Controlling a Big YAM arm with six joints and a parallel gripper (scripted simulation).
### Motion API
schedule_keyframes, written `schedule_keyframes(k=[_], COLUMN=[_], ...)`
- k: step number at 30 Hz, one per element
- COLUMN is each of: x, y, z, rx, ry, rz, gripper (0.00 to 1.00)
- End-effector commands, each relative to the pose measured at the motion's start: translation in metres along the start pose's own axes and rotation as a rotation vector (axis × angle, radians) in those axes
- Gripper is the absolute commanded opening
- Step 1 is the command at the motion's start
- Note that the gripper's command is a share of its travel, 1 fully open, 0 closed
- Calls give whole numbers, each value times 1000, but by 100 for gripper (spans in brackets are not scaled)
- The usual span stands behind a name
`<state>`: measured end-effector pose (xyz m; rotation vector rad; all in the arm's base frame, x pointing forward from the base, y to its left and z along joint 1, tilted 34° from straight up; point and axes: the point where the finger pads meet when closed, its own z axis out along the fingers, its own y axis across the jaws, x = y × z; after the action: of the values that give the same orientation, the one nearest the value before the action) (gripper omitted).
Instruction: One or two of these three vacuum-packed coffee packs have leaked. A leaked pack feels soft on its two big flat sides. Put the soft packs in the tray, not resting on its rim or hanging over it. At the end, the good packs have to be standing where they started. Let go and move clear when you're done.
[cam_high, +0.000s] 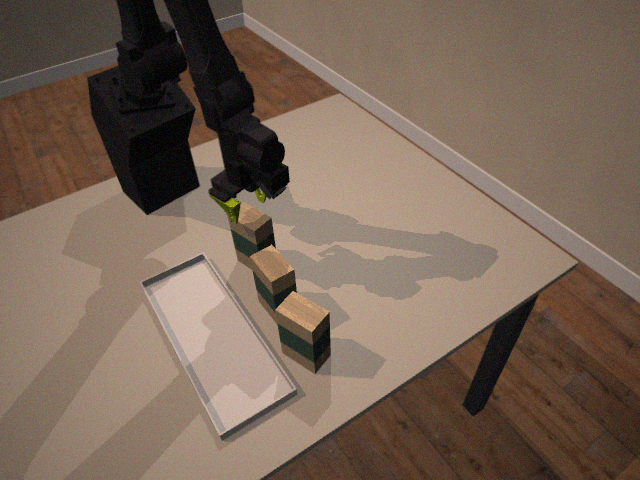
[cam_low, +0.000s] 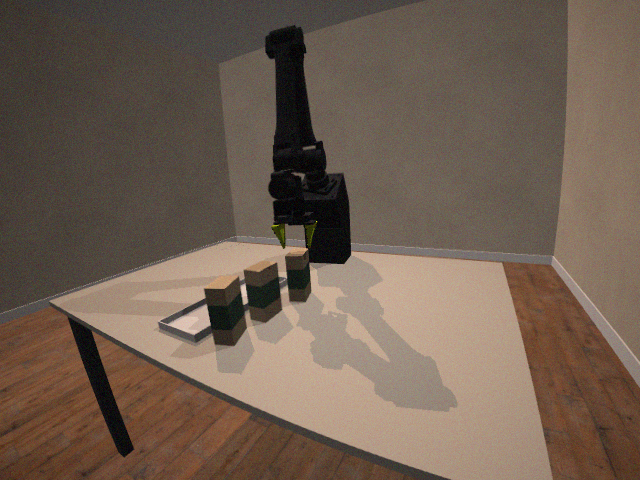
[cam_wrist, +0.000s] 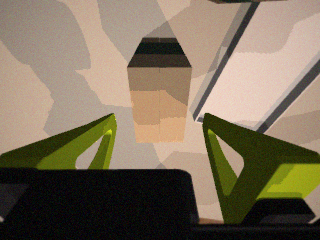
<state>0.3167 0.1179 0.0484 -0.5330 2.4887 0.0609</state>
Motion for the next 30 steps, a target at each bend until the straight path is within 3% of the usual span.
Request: schedule_keyframes(k=[1, 30], x=[-10, -8], y=[-2, -2], z=[0, 47], rx=[3, 1], ry=[-24, -16], rz=[-1, -4], gripper=[78, 78])
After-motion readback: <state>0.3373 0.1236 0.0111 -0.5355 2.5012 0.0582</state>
